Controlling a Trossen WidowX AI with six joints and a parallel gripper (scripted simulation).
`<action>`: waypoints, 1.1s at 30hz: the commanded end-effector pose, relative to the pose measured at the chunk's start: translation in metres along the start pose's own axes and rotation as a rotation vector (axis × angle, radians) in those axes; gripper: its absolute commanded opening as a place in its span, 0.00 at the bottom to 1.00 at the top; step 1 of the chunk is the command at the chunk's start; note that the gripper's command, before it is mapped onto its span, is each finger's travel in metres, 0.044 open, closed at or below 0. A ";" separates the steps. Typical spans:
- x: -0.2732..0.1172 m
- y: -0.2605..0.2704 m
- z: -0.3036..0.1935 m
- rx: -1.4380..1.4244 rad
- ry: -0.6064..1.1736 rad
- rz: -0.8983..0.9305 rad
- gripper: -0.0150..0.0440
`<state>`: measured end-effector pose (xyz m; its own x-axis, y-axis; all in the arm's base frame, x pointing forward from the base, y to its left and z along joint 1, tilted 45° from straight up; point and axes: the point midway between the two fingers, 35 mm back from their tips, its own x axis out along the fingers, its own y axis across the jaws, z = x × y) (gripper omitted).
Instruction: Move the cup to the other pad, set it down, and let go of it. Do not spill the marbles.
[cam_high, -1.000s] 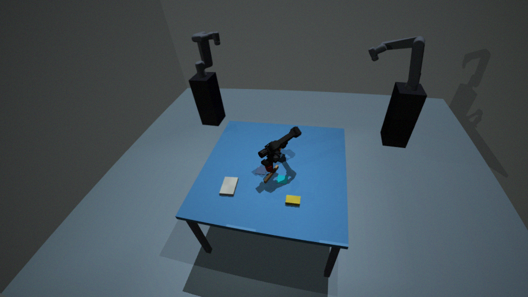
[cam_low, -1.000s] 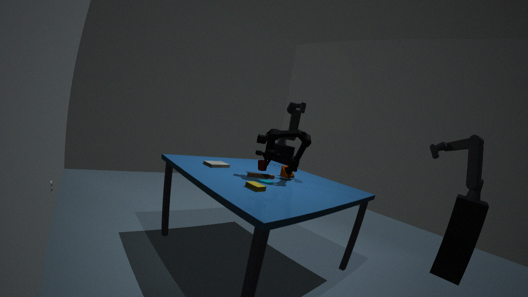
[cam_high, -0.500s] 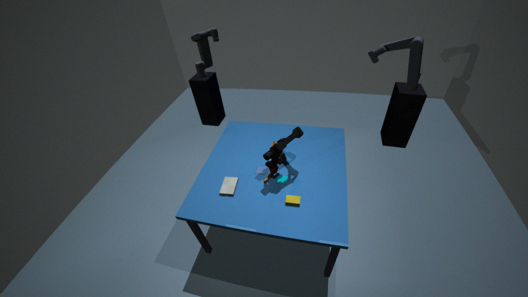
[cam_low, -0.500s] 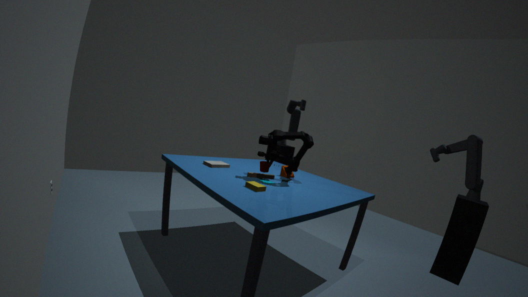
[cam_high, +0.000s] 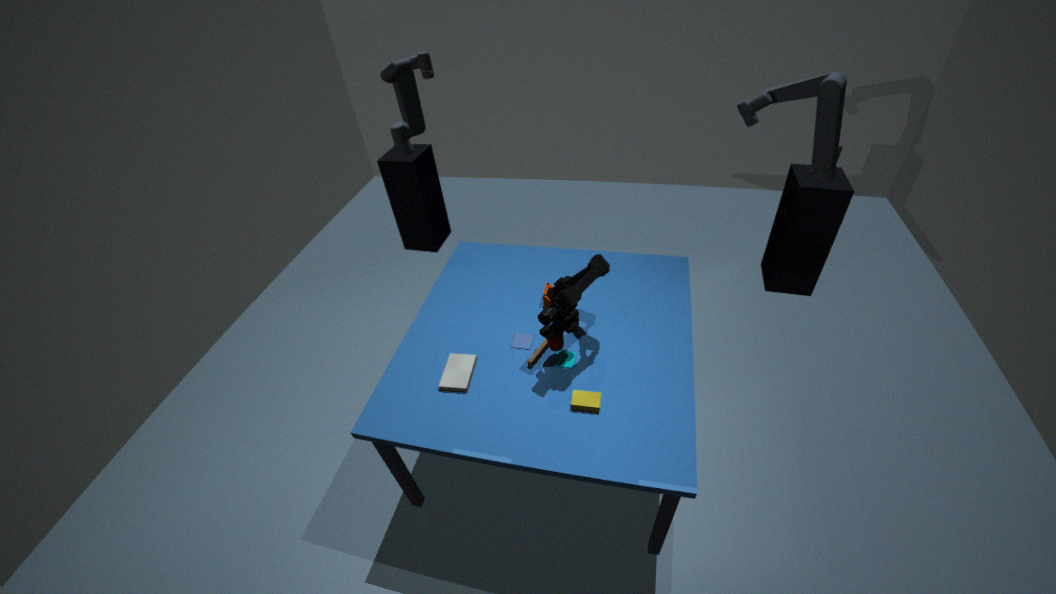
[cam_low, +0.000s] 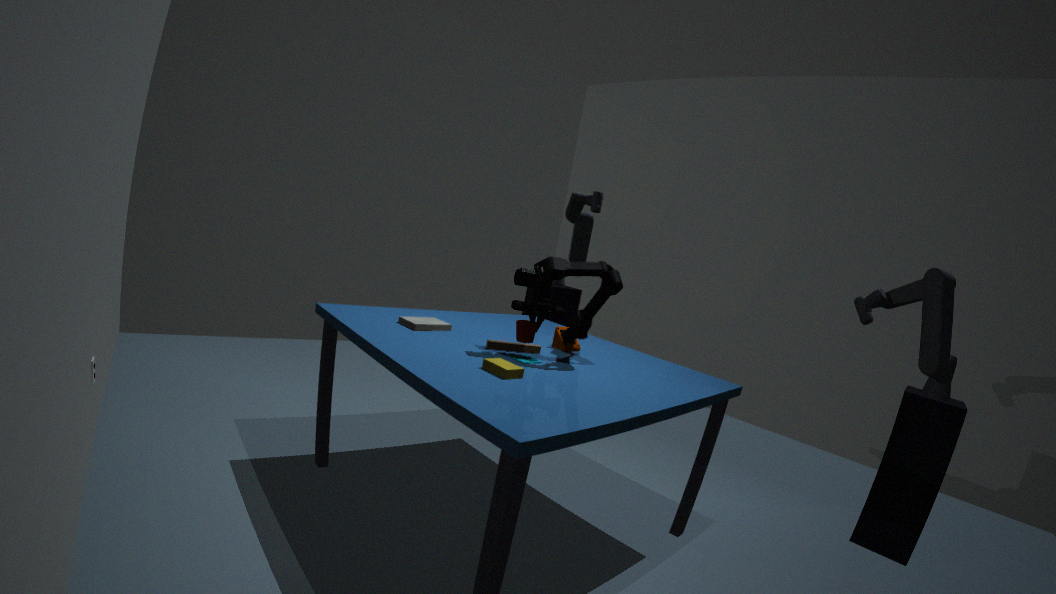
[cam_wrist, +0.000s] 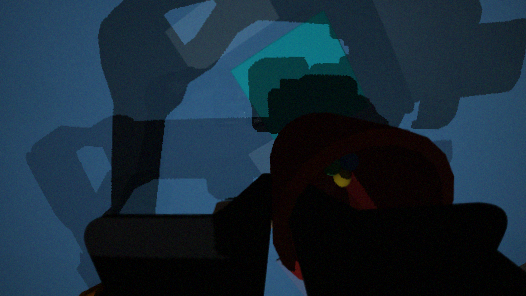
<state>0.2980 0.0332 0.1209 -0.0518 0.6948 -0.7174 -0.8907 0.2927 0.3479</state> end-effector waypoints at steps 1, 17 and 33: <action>-0.003 0.001 0.013 -0.002 -0.005 -0.007 0.25; -0.003 0.005 0.040 -0.003 -0.006 -0.006 0.25; 0.016 0.005 0.041 -0.003 -0.006 -0.007 0.25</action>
<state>0.3131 0.0697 0.1392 -0.0394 0.6941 -0.7188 -0.8964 0.2933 0.3323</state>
